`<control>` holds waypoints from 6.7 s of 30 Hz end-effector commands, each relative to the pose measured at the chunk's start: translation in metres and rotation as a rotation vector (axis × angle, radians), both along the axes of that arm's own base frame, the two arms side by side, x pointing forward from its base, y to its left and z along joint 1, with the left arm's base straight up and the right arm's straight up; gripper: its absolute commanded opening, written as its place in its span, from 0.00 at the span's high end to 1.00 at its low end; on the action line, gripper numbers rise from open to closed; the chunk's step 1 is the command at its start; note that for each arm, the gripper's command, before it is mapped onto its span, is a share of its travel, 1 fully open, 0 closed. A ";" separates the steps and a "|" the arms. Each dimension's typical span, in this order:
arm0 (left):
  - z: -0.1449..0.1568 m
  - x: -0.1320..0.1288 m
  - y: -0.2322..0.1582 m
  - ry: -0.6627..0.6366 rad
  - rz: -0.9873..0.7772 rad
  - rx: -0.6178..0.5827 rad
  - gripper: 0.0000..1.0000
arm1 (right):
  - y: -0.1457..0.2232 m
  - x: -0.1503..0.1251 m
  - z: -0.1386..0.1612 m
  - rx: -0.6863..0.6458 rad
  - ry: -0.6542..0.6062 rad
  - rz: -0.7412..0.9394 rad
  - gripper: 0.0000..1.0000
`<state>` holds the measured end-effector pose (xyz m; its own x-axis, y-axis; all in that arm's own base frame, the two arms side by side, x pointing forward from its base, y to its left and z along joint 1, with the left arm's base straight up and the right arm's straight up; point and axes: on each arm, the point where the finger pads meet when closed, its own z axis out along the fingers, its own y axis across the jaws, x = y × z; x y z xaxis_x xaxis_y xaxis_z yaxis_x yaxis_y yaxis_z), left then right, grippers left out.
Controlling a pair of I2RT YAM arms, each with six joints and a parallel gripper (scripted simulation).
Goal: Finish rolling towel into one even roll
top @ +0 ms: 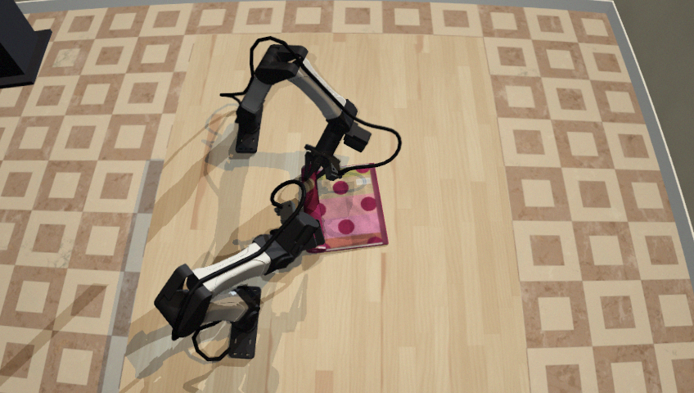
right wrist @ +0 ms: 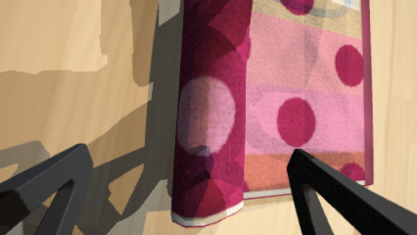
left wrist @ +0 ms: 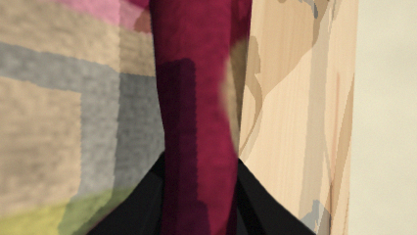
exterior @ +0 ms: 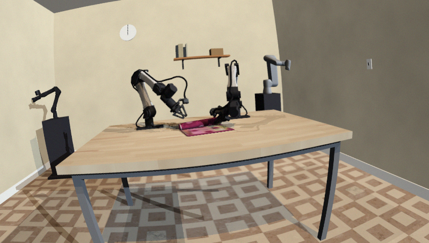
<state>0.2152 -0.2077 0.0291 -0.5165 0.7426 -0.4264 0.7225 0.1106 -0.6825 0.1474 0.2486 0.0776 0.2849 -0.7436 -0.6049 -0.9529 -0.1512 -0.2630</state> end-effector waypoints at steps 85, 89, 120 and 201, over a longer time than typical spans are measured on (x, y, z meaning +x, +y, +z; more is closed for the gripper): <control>0.002 0.001 0.000 0.030 -0.002 -0.029 0.55 | 0.011 0.025 -0.049 0.031 -0.079 -0.019 0.74; 0.007 0.001 0.000 0.030 -0.002 -0.029 0.39 | 0.011 0.025 -0.049 0.031 -0.079 -0.019 0.74; 0.050 0.033 0.046 0.004 -0.002 -0.027 0.14 | 0.011 0.025 -0.045 -0.032 0.297 -0.023 0.74; -0.001 0.003 -0.003 -1.100 -0.025 0.065 0.36 | 0.011 0.025 -0.049 -0.159 1.039 -0.028 0.74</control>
<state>0.2126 -0.2046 0.0222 0.1181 0.7947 -0.5955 0.9441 0.0959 0.3153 0.1679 0.2574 0.0279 -0.3394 -0.8399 -0.4236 -0.6972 -0.0777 0.7126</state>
